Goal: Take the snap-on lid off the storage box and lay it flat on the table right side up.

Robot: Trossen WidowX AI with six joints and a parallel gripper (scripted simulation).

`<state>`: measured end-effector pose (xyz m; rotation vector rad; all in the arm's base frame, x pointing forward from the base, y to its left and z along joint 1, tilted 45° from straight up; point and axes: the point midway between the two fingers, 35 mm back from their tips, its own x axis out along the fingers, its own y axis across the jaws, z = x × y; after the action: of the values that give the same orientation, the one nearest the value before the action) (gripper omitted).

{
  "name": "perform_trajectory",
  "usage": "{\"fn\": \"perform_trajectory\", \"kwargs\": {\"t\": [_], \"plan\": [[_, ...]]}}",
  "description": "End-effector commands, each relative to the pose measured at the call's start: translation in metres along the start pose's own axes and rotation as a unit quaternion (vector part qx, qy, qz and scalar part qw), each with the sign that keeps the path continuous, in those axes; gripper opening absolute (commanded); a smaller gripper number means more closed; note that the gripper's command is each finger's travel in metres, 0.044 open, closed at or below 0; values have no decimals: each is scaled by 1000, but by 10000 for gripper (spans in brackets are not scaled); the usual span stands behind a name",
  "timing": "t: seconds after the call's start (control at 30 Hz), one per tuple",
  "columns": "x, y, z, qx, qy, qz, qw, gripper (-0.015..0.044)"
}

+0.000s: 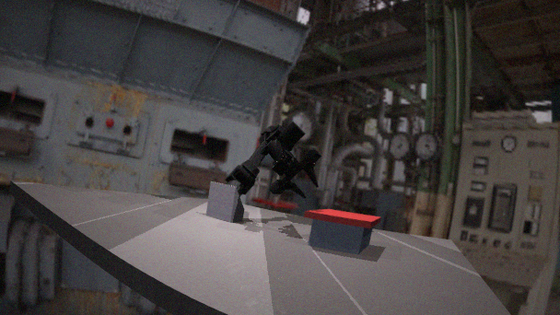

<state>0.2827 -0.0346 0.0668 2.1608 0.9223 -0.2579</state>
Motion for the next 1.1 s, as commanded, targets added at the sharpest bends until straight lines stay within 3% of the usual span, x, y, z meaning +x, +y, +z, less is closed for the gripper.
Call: {"fn": "perform_trajectory", "kwargs": {"t": [0.0,1.07], "plan": [[8,-14,-1,5,-1,0,1000,235],[53,-12,1,3,-3,-4,1000,235]]}}
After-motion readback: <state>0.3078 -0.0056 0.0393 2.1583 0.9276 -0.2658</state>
